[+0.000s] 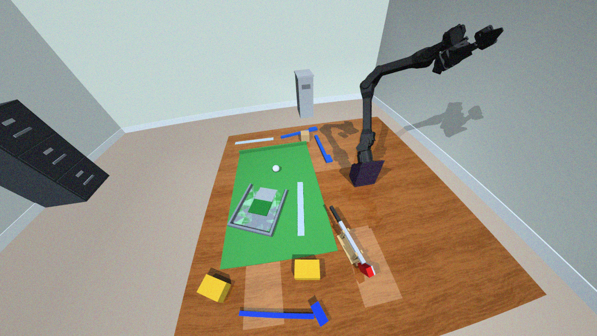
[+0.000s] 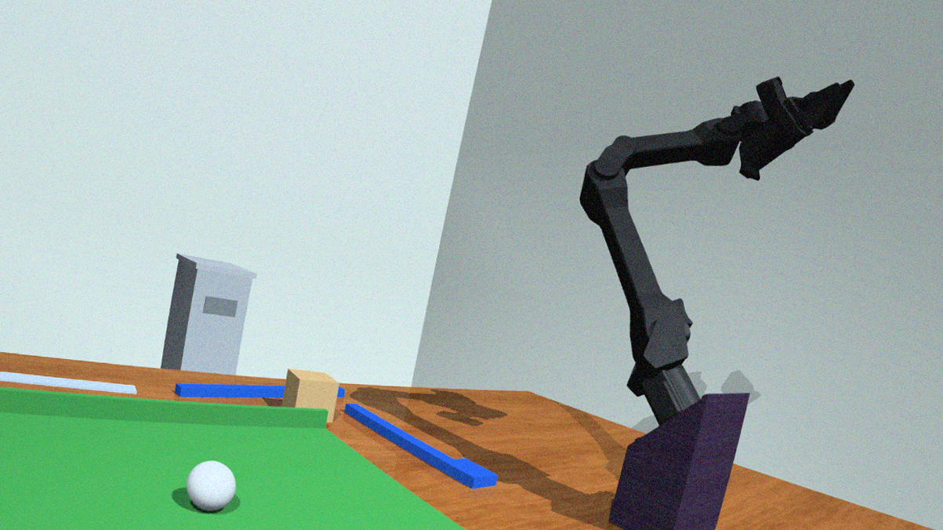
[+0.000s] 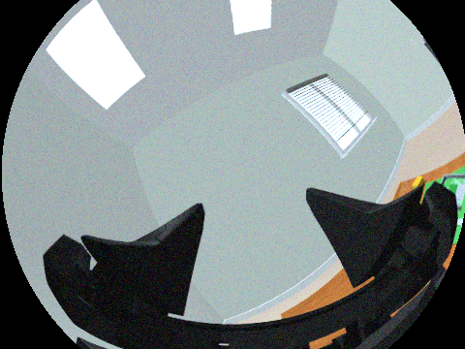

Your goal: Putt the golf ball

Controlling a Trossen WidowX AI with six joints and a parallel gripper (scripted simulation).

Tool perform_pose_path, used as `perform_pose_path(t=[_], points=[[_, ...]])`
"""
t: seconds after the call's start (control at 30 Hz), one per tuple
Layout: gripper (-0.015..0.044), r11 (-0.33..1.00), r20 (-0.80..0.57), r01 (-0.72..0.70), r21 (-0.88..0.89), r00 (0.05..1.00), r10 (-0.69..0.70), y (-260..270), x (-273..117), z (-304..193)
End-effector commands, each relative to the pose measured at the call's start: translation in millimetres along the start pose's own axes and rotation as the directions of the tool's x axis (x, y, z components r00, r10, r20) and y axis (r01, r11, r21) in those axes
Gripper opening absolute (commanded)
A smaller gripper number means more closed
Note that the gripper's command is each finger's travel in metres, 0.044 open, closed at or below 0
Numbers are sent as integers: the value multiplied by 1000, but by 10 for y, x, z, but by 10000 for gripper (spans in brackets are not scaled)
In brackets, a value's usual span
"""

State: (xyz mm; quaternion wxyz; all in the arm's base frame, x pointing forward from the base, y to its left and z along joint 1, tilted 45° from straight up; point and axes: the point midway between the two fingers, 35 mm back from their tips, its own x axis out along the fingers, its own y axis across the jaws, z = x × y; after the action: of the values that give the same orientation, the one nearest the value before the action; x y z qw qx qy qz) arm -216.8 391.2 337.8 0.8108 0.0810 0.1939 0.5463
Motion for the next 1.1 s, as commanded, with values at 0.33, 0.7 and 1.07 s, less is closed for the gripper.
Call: perform_pose_path(t=[0.33,0.7,1.07], points=[[440,949,-46,164,-268,982,-183,-601,820,-243],[440,694,-195,256,-673,844,-500,-2109,1834,-708],[440,497,-377,79,-864,552,-743,-3907,2085,-1150]])
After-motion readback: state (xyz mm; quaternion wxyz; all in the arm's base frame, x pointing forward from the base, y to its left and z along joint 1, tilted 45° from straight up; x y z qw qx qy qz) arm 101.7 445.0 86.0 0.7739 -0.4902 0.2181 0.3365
